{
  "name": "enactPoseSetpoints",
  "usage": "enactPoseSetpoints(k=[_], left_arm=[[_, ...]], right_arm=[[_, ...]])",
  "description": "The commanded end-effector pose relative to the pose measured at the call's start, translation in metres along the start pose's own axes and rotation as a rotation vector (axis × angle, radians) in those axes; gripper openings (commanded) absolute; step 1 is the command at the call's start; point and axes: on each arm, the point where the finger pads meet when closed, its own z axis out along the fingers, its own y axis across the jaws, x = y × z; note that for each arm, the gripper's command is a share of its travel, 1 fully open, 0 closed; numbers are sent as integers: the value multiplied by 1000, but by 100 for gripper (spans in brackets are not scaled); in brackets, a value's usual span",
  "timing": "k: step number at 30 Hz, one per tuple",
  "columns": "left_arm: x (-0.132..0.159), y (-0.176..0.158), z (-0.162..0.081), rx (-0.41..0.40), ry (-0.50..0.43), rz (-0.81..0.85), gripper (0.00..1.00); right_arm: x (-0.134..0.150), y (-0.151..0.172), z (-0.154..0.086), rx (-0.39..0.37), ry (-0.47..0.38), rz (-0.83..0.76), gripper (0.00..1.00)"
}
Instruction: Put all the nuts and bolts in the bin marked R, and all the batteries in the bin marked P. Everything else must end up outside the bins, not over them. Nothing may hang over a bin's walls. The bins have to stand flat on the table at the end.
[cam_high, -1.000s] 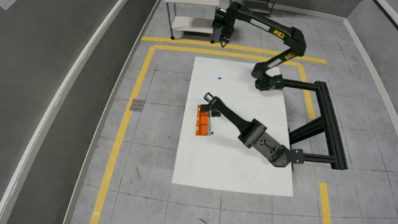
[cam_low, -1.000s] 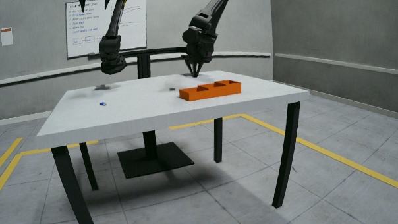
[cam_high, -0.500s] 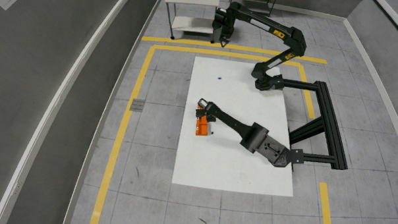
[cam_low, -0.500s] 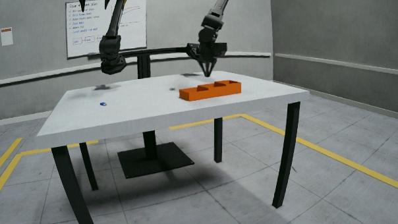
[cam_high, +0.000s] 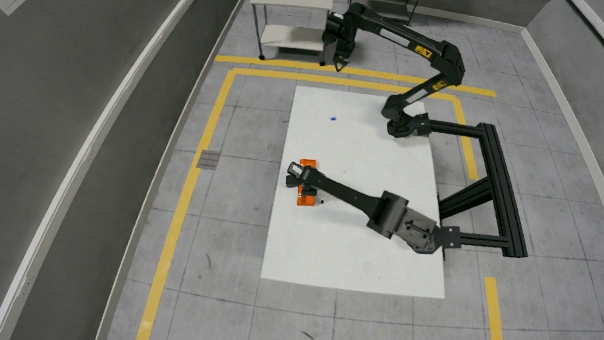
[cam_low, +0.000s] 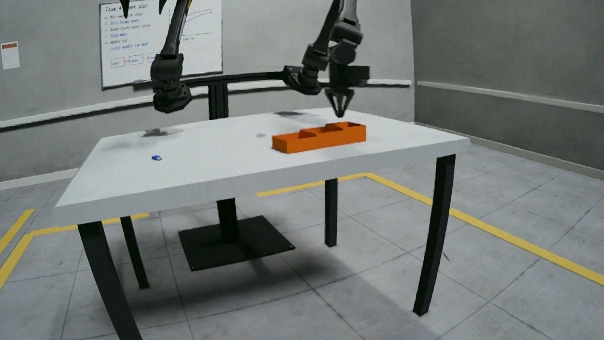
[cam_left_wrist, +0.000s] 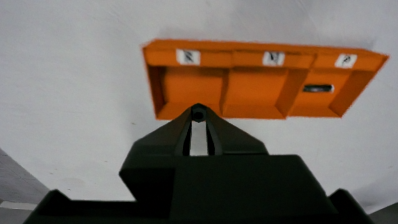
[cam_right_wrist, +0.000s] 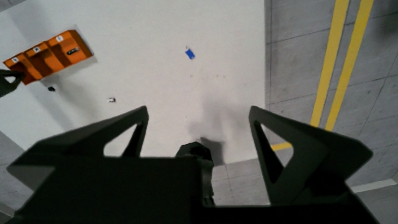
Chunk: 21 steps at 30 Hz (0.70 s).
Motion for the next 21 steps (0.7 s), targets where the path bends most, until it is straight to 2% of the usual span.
enactPoseSetpoints(k=[1,3,5,7,8,16,21], left_arm=[[-31,2,-18,23,-45,10,11],[-23,-14,-18,35,-39,38,11],[-1,-9,-5,16,-7,51,11],[-1,-9,-5,16,-7,51,11],[-16,-14,-14,30,-35,40,11],[-2,-10,-10,22,-23,35,11],[-13,-7,-11,20,-31,18,11]], right_arm=[[-12,3,-18,-1,-38,-12,100],[-12,3,-18,-1,-38,-12,100],[-12,3,-18,-1,-38,-12,100],[-12,3,-18,-1,-38,-12,100],[-12,3,-18,-1,-38,-12,100],[-12,3,-18,-1,-38,-12,100],[-12,3,-18,-1,-38,-12,100]])
